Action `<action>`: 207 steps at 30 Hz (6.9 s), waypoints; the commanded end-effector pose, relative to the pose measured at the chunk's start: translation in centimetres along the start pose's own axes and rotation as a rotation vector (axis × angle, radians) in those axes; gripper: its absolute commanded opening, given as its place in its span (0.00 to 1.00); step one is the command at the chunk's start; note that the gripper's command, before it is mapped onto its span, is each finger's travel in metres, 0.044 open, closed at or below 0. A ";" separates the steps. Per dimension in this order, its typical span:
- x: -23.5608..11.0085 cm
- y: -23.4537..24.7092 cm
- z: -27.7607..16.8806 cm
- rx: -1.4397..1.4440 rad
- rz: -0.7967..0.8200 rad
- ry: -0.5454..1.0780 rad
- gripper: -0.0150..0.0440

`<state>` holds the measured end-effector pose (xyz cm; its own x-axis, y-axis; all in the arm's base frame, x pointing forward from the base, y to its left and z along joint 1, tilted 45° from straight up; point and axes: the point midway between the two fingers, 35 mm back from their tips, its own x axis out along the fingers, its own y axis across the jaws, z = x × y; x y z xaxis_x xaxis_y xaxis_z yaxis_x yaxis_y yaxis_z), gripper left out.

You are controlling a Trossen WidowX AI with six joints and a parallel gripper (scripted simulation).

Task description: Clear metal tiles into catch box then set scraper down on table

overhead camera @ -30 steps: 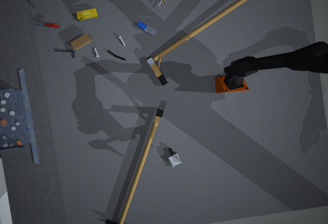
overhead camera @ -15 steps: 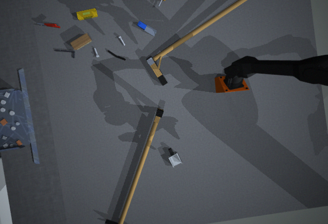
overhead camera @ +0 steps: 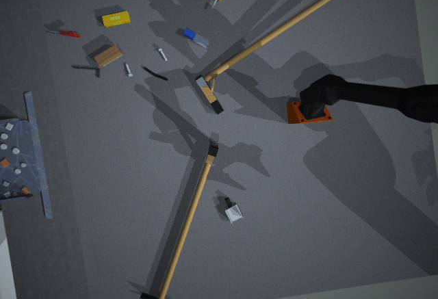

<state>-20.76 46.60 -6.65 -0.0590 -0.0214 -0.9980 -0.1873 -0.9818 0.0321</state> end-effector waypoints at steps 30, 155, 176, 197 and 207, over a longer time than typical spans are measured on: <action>-0.2 -0.2 -0.3 -0.005 0.000 -0.005 1.00; -15.7 7.1 -51.0 1.765 -0.127 0.475 0.25; -17.9 13.9 -56.4 2.045 -0.129 0.594 0.25; -20.1 21.6 -60.1 2.312 -0.126 0.729 0.25; -21.1 25.4 -61.3 2.434 -0.123 0.800 0.25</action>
<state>35.82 11.81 11.60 0.1174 -0.5580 -0.8215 -0.4266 0.7187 -0.5491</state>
